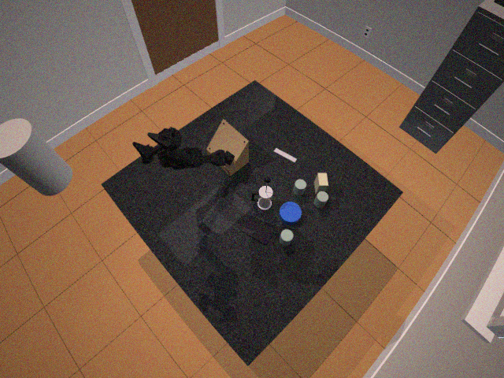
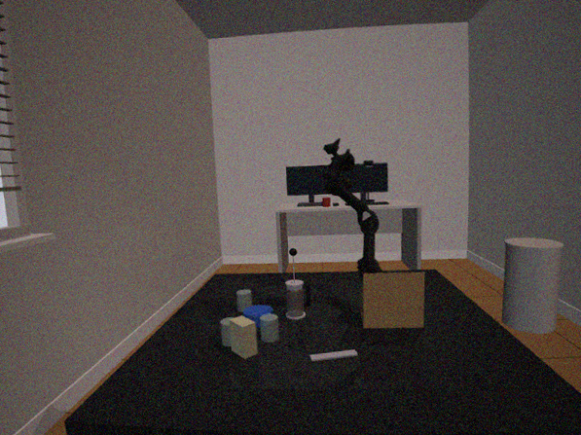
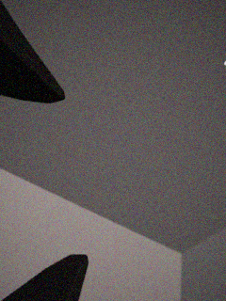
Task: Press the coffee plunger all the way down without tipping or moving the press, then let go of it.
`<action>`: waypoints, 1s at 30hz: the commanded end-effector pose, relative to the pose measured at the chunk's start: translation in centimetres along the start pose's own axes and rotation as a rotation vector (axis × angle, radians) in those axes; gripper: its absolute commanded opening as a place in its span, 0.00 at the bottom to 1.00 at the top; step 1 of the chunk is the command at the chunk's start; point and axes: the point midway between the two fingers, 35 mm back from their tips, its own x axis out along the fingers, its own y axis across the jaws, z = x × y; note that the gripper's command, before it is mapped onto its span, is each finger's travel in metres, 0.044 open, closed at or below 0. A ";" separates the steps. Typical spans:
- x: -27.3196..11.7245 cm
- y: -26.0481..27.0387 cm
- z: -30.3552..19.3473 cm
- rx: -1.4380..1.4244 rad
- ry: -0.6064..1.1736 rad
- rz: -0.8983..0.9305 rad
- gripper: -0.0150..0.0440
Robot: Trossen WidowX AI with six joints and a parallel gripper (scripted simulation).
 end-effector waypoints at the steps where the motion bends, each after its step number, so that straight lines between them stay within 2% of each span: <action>1: 0.0 0.2 -0.1 0.011 0.008 0.007 0.98; 7: -1.7 5.7 -1.9 0.266 0.197 0.161 1.00; 15: -8.8 16.6 -3.4 0.639 0.640 0.457 1.00; 17: -10.1 17.8 -3.1 0.712 0.696 0.499 1.00; 24: -19.6 24.2 -1.4 0.863 1.136 0.702 1.00; 30: -29.2 26.6 1.5 0.840 1.529 0.850 1.00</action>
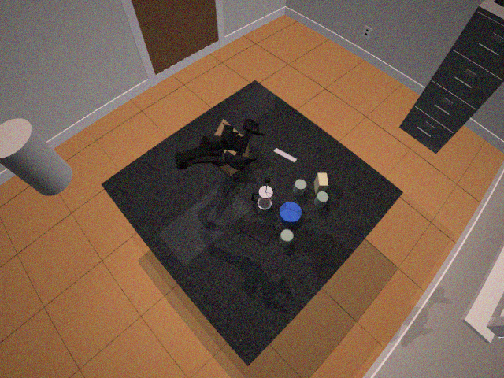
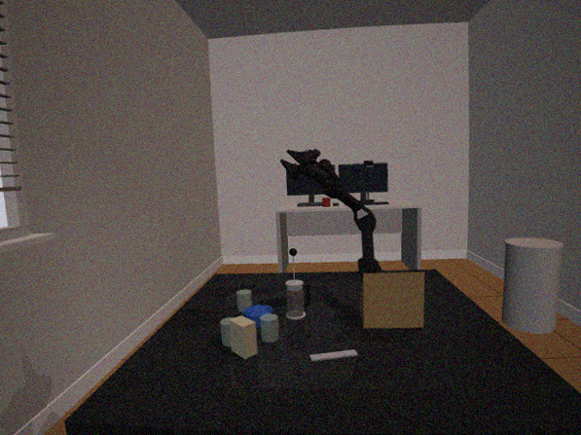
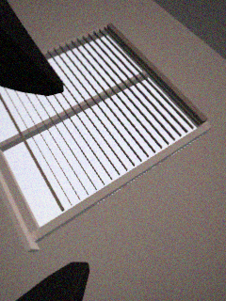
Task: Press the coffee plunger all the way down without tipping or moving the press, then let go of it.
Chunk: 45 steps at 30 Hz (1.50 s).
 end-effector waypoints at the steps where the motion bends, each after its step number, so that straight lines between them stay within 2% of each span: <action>1: -0.7 2.2 -6.1 0.045 0.240 -0.012 1.00; 8: -5.7 4.1 -16.7 0.015 0.669 -0.144 1.00; 15: -14.3 2.4 -23.7 -0.251 0.964 -0.405 1.00; 18: -16.9 1.2 -24.2 -0.389 0.985 -0.489 1.00; 23: -17.4 0.8 -24.8 -0.399 0.985 -0.497 1.00; 31: -20.2 -1.1 -28.6 -0.400 0.982 -0.503 1.00; 45: -19.6 -1.9 -29.8 -0.395 0.986 -0.505 1.00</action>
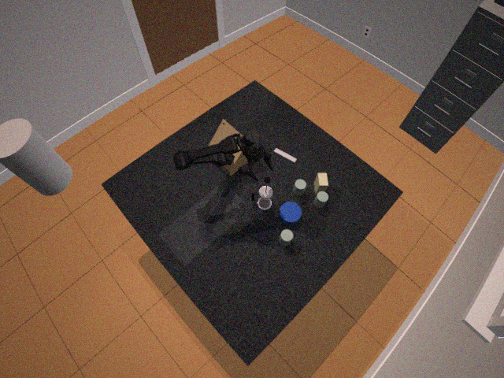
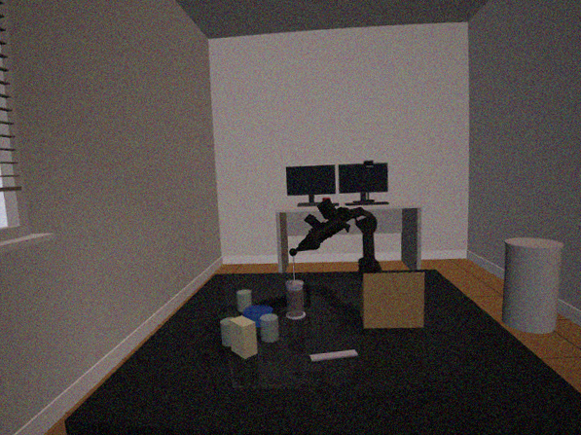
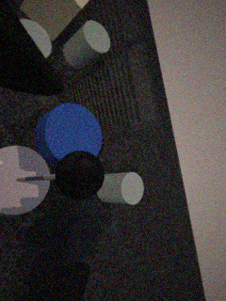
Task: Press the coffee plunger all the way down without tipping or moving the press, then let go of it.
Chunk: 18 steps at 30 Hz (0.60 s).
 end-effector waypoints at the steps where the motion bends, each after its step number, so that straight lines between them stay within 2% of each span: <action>1: 0.6 0.1 -0.2 -0.006 0.003 0.003 1.00; 17: 2.9 -0.1 -0.1 -0.007 -0.005 -0.002 1.00; 18: 2.9 -0.1 -0.1 -0.007 -0.005 -0.002 0.96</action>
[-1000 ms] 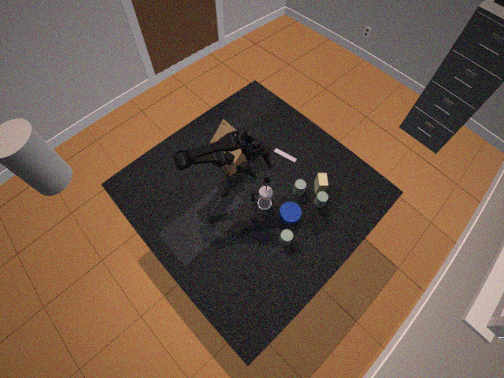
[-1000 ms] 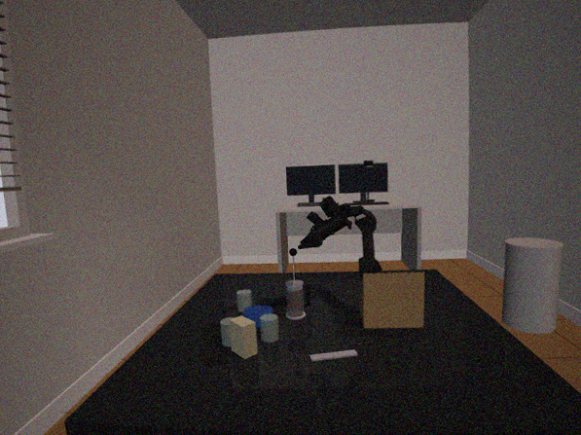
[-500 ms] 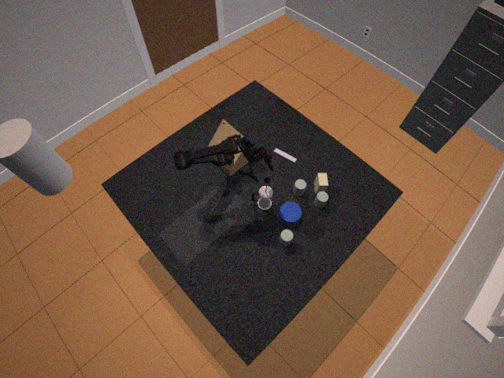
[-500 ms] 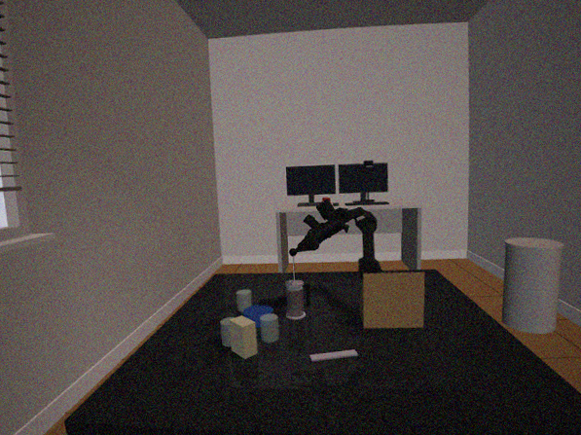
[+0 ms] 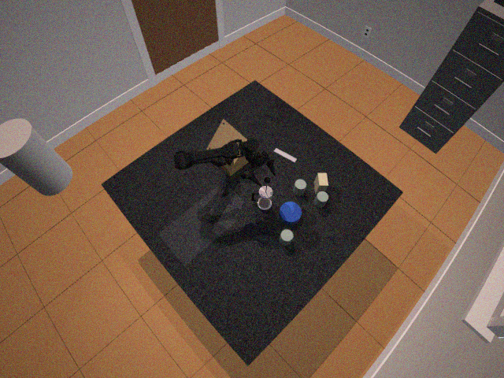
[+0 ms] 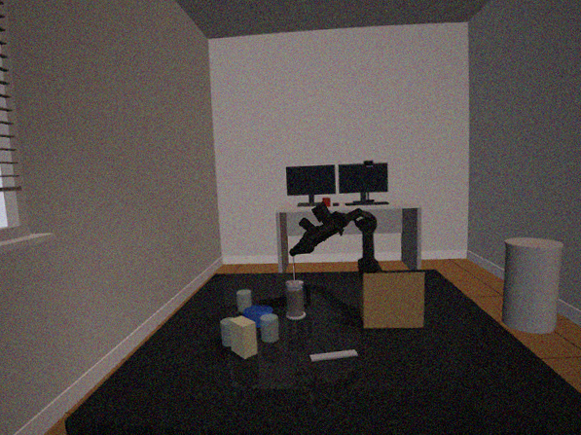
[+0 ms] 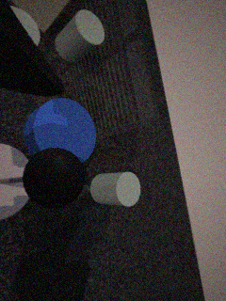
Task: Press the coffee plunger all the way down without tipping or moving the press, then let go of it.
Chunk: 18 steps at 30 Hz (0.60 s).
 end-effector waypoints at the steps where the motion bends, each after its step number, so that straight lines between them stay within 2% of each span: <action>1: 0.2 0.1 -0.1 -0.007 -0.001 0.004 0.91; 11: 0.2 0.1 -0.1 -0.007 -0.001 0.004 0.47; 18: 0.2 0.1 -0.1 -0.007 -0.001 0.004 0.47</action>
